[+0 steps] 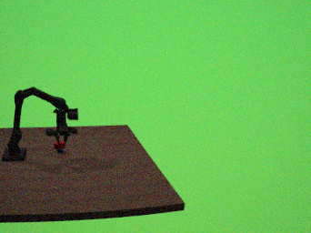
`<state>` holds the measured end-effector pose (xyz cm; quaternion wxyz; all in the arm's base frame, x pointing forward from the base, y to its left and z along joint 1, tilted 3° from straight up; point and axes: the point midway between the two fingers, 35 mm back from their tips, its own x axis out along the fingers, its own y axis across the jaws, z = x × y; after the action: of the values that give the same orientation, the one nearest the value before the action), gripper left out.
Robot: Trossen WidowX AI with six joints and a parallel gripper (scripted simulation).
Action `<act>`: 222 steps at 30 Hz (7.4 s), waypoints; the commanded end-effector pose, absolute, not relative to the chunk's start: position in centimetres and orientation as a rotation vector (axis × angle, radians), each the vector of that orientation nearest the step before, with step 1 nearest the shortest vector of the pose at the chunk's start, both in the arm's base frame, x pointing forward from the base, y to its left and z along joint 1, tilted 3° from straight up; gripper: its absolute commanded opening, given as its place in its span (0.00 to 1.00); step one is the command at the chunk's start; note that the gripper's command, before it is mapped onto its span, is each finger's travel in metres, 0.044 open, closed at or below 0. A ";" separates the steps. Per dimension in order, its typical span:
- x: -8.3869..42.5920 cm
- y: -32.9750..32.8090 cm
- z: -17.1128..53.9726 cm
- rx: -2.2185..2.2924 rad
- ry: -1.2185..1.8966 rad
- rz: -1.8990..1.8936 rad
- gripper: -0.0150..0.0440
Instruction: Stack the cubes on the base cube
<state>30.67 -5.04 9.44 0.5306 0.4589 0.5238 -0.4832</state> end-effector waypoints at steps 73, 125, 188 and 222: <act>31.8 6.9 12.1 -0.637 1.491 0.596 0.43; 31.8 6.6 6.1 -0.638 1.491 0.597 0.43; 31.8 6.7 9.7 -0.641 1.492 0.595 0.60; 31.8 6.8 12.4 -0.641 1.492 0.595 0.60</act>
<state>31.60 6.70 12.05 0.6451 -0.2834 0.6587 0.2639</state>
